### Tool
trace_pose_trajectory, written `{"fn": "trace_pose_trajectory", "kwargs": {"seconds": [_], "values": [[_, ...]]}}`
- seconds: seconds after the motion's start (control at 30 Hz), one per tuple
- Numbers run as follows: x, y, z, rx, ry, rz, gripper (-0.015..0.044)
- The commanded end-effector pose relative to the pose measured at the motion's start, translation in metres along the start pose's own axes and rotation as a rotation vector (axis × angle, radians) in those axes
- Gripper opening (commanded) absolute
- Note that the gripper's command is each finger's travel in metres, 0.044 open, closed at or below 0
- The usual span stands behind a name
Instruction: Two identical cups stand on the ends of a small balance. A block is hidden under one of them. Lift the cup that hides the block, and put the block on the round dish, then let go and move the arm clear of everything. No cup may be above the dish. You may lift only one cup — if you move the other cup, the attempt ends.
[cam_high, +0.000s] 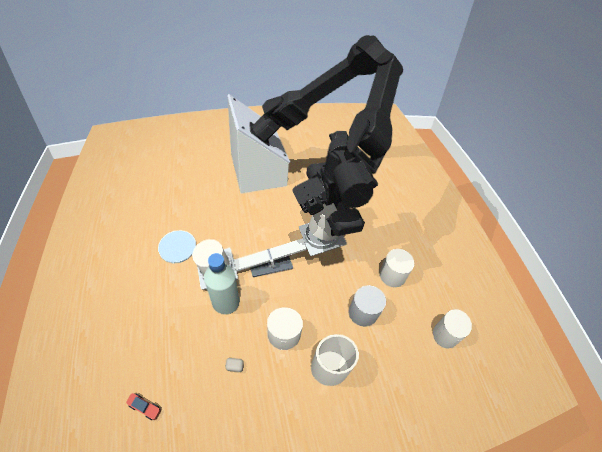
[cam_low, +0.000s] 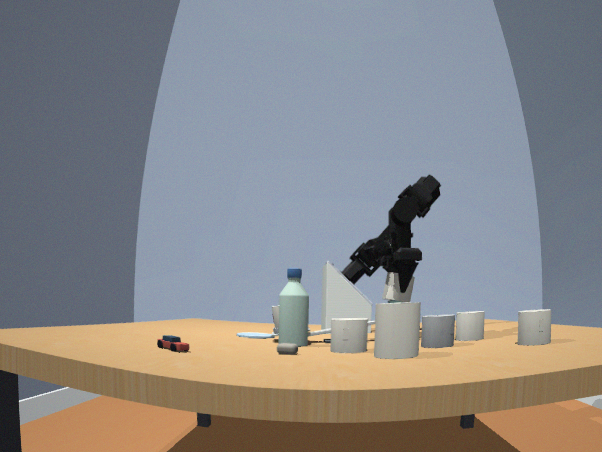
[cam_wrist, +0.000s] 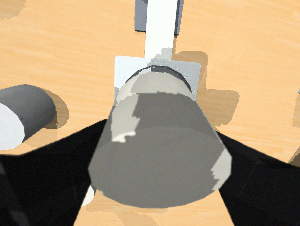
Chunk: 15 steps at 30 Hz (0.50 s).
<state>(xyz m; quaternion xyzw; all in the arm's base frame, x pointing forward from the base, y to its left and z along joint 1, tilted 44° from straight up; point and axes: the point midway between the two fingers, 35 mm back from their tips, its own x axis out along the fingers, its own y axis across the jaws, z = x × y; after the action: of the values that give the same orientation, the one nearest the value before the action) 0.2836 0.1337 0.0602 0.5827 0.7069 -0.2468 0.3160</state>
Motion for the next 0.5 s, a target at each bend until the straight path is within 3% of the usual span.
{"fn": "trace_pose_trajectory", "kwargs": {"seconds": [0.0,0.47], "values": [[-0.008,0.002,-0.001,-0.007,0.004,0.01,0.0],[-0.025,0.001,-0.002,-0.007,0.005,0.01,0.0]]}}
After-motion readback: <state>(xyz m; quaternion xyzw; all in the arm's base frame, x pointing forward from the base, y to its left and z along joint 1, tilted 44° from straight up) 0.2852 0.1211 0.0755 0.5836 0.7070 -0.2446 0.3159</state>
